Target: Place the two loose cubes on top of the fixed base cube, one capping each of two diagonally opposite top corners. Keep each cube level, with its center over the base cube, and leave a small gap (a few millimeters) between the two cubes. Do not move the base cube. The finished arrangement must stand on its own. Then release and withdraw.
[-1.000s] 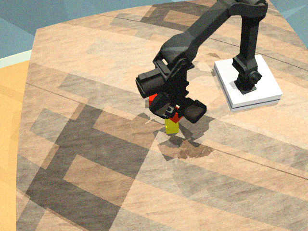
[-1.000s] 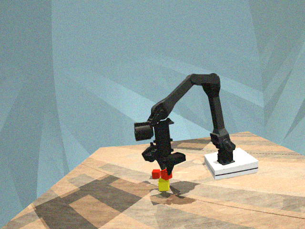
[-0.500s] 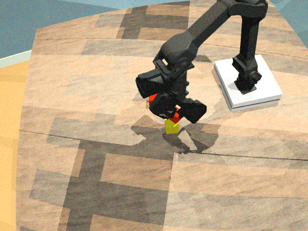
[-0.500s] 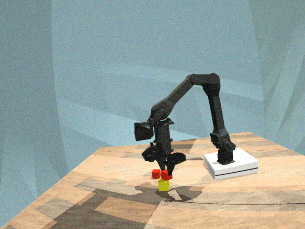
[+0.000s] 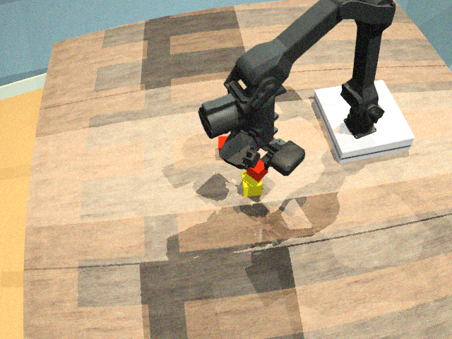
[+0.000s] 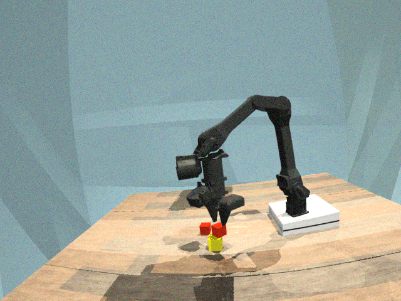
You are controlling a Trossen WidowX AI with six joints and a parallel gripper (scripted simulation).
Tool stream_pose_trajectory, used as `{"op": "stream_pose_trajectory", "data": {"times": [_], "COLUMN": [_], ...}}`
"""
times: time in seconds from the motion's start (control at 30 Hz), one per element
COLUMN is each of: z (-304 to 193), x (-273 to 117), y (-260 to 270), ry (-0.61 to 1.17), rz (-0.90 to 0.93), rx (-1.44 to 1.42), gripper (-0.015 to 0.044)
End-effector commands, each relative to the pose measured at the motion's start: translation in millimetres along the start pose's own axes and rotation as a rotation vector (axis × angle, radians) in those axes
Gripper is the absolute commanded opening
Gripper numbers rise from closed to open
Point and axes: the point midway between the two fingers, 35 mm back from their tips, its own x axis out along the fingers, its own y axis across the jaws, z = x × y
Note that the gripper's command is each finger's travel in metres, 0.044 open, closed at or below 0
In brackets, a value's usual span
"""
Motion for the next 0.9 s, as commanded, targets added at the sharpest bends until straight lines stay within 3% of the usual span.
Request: {"op": "stream_pose_trajectory", "data": {"times": [0.0, 0.3, 0.37, 0.87], "z": [2.0, 2.0, 0.7, -9.5], "x": [-8.1, -14.1, -12.5, -41.7], "y": [-0.7, -0.7, -3.8, -88.3], "ry": [-0.009, -0.009, -0.004, -0.001], "rz": [-0.003, -0.003, -0.002, -0.015], "rx": [0.001, 0.001, -0.026, -0.583], "gripper": [0.0205, 0.0205, 0.0257, 0.0265]}}
